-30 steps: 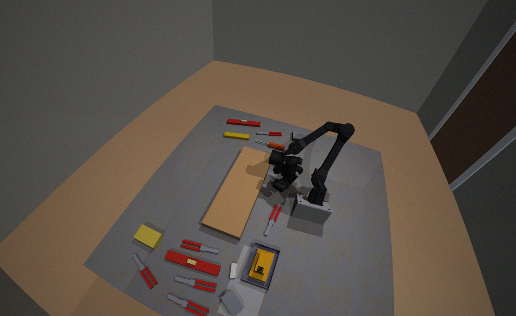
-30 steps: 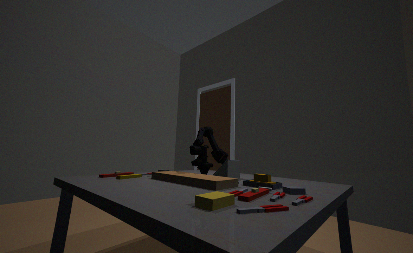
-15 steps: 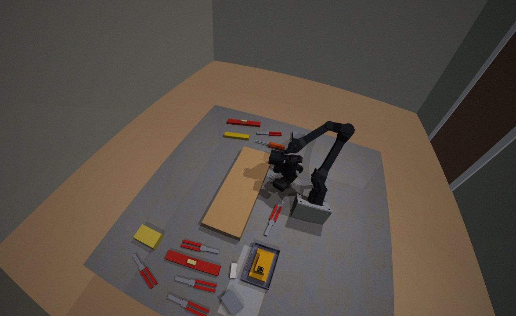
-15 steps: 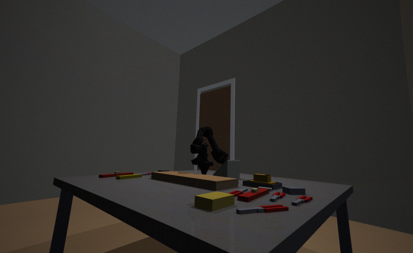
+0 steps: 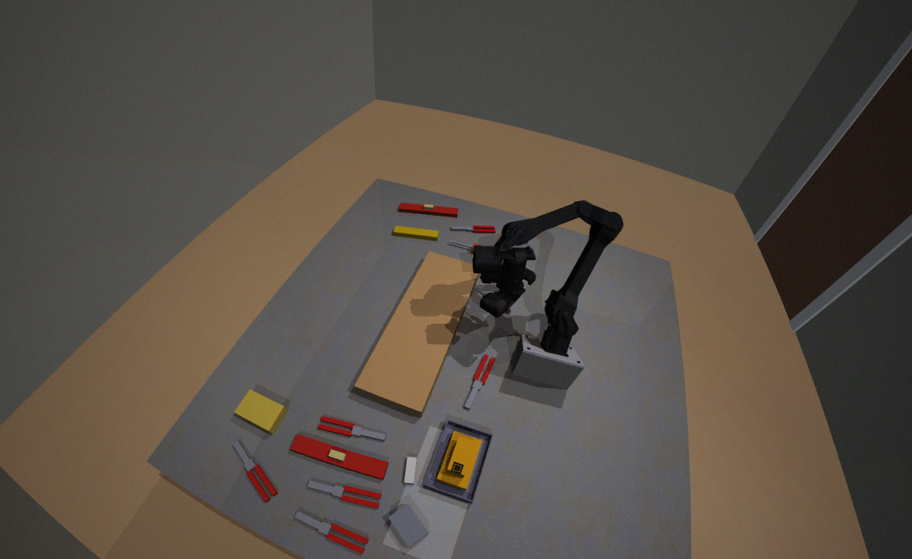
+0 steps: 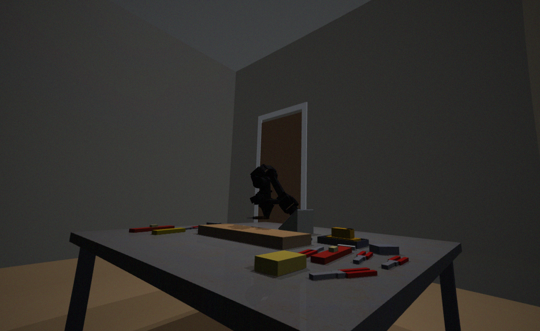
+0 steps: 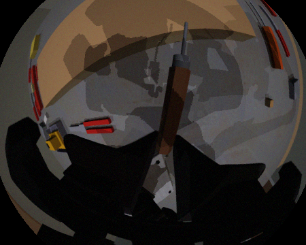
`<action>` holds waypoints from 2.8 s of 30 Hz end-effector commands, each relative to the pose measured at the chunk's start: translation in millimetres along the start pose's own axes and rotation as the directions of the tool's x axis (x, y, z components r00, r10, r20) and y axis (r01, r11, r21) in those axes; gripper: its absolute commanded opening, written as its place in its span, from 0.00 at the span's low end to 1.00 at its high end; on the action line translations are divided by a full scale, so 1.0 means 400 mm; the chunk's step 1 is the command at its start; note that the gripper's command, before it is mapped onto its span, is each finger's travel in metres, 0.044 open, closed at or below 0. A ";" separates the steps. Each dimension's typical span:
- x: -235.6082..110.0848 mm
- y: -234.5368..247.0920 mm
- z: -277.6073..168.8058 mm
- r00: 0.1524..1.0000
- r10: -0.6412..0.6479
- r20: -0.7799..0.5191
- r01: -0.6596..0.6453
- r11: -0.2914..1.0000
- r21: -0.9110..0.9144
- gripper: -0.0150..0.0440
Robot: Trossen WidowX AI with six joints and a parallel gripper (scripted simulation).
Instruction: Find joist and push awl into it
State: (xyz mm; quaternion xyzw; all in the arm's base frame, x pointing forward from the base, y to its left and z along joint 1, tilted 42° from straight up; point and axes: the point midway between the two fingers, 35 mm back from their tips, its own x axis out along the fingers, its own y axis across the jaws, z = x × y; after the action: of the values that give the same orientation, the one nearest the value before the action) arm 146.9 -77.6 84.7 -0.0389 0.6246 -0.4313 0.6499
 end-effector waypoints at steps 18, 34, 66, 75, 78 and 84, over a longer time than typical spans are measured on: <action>-0.109 0.019 -0.035 0.983 0.175 -0.059 -0.149 0.939 0.310 0.25; -0.150 0.102 0.031 0.721 0.687 0.092 -0.360 0.258 0.897 0.25; -0.329 0.024 0.221 0.148 0.840 0.522 -0.166 -0.499 0.850 0.25; -0.335 0.024 0.280 0.102 0.872 0.478 -0.147 -0.462 0.874 0.25; -0.334 0.024 0.300 0.084 0.882 0.465 -0.141 -0.451 0.881 0.25; -0.328 0.023 0.342 0.047 0.897 0.439 -0.127 -0.431 0.893 0.25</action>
State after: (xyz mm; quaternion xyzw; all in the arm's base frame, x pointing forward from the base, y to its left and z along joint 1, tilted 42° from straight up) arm 279.8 -54.3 208.0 0.8860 0.2363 -0.1771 0.3575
